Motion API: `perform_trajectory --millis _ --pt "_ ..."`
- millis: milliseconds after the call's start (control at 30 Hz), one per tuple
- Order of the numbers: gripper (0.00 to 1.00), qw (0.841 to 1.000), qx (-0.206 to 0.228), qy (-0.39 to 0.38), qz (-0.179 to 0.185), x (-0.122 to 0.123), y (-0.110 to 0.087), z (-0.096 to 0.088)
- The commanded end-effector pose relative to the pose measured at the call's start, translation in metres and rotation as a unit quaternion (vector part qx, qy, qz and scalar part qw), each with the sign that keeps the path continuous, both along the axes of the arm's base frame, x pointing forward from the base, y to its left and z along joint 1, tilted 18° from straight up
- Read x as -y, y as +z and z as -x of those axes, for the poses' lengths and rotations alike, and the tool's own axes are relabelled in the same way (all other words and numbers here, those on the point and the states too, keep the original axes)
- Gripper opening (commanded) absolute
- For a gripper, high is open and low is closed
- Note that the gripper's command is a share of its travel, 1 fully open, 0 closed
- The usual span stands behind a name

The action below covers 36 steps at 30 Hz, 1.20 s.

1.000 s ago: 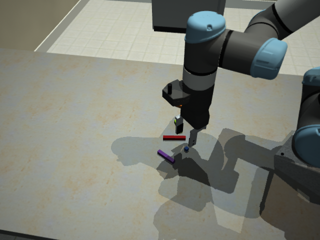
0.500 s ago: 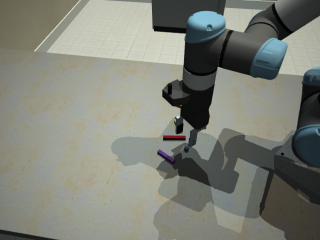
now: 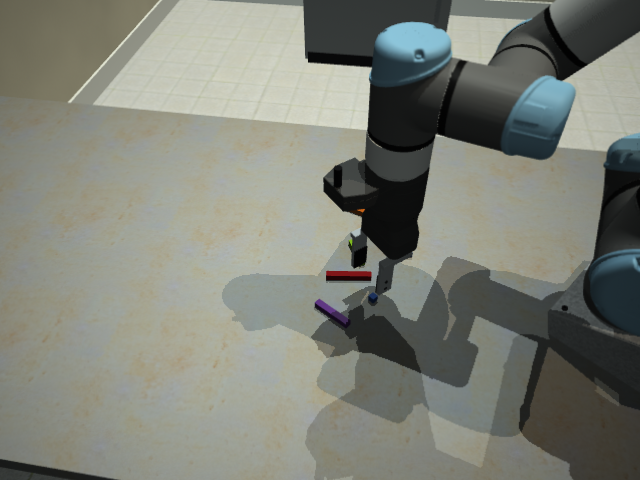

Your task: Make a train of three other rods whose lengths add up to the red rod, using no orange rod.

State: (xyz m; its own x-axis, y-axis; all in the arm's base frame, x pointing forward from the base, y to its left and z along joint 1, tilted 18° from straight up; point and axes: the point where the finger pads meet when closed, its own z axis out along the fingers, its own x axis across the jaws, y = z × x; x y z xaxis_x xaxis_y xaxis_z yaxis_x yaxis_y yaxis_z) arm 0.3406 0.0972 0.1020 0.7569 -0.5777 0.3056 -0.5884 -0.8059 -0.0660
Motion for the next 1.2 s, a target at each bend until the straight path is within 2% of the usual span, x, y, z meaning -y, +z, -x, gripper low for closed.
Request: perform_trajectory --millis 0,200,333,400,467,700,900,967,1167 --pt "1.0 0.999 0.005 -0.031 -0.009 -0.0001 0.0009 -0.0008" --pt "1.0 0.994 0.015 -0.105 -0.032 0.0001 0.002 -0.0019" --pt "1.0 0.984 0.024 -0.17 -0.051 0.0006 0.003 -0.0024" --pt "1.0 0.984 0.024 -0.17 -0.051 0.0006 0.003 -0.0024" --pt "1.0 0.976 0.029 -0.205 -0.062 0.0011 0.0035 -0.0026" --pt "1.0 0.944 0.043 -0.313 -0.094 0.0028 0.0049 -0.0021" --pt "1.0 0.908 0.055 -0.397 -0.119 0.0045 0.0057 -0.0008" --pt "1.0 0.908 0.055 -0.397 -0.119 0.0045 0.0057 -0.0008" --pt "1.0 0.858 0.067 -0.487 -0.147 0.0066 0.0064 0.0017"
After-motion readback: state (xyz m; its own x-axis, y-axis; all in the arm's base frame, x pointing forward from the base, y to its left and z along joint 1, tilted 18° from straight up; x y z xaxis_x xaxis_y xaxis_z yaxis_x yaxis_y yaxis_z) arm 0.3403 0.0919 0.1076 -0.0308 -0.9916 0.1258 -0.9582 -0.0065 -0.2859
